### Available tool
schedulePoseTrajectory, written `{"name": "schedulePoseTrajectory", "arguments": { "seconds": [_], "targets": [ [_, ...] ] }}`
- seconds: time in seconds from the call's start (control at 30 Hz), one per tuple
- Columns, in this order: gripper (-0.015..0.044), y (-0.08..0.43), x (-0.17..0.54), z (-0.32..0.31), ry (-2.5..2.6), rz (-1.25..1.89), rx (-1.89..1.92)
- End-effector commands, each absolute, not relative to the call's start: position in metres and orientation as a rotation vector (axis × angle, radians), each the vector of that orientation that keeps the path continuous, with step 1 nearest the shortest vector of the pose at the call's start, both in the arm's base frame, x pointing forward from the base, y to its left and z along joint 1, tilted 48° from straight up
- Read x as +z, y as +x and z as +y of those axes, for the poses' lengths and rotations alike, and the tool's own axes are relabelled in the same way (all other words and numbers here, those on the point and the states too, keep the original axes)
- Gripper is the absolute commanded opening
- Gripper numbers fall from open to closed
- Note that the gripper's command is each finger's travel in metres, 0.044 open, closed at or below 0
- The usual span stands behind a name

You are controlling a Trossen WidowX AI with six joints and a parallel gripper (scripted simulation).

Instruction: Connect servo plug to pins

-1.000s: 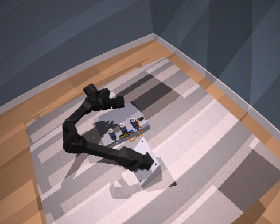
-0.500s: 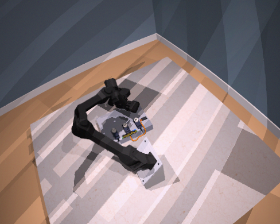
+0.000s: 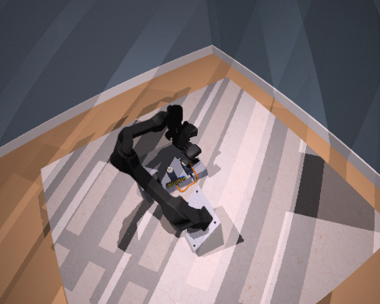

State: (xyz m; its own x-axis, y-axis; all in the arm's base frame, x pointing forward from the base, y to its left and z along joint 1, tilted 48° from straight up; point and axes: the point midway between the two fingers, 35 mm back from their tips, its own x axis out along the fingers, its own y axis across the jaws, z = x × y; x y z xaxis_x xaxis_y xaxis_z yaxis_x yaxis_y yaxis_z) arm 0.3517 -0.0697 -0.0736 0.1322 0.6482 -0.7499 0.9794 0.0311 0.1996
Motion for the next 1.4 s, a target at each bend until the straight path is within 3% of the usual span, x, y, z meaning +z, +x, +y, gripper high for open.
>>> {"name": "schedulePoseTrajectory", "arguments": {
  "seconds": [0.0,1.03,1.13,1.37],
  "targets": [
    [0.0115,0.345,-0.087,-0.073,1.813,1.640,-0.656],
    [0.0115,0.342,-0.125,-0.042,1.907,1.687,-0.714],
    [0.0036,0.342,-0.125,-0.042,1.907,1.687,-0.714],
    [0.0000,0.342,-0.123,-0.045,1.906,1.686,-0.715]
  ]
}}
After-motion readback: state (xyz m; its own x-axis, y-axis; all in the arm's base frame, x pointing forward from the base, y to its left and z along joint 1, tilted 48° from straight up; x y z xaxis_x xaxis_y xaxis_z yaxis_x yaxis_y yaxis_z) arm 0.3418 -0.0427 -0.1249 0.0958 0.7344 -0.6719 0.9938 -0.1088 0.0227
